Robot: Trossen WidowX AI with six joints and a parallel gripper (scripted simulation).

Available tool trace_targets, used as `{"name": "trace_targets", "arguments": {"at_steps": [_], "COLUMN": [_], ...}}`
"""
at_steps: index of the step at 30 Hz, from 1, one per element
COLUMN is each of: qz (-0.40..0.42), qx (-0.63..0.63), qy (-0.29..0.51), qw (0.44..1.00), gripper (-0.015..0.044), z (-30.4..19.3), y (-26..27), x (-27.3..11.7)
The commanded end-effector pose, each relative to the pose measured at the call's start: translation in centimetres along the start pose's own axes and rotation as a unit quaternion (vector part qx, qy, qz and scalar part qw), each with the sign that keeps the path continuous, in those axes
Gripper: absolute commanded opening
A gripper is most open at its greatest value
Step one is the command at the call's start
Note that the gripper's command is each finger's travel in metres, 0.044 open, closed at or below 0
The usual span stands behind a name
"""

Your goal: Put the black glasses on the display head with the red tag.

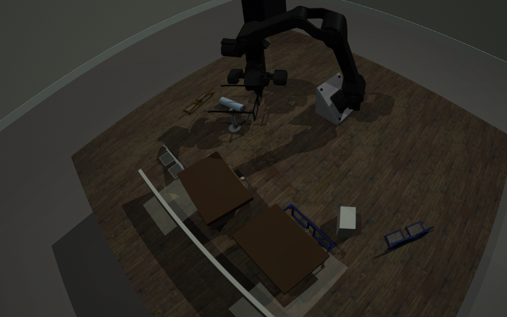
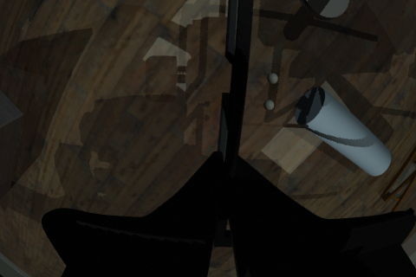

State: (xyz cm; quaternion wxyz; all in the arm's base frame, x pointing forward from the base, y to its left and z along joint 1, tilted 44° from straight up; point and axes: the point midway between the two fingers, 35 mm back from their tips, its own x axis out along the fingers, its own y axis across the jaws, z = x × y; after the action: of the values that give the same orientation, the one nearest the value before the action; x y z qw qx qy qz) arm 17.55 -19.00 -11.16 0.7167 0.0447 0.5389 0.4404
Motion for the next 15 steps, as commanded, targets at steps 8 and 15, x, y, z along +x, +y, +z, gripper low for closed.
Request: {"name": "trace_targets", "arguments": {"at_steps": [8,15], "qz": [0.001,0.001], "qx": [0.000,0.000], "qy": [0.002,0.002], "qw": [1.000,1.000], "gripper": [0.0000,0.0000], "z": [0.29,0.76], "y": [0.08,0.05], "x": [0.07,-0.19]}}
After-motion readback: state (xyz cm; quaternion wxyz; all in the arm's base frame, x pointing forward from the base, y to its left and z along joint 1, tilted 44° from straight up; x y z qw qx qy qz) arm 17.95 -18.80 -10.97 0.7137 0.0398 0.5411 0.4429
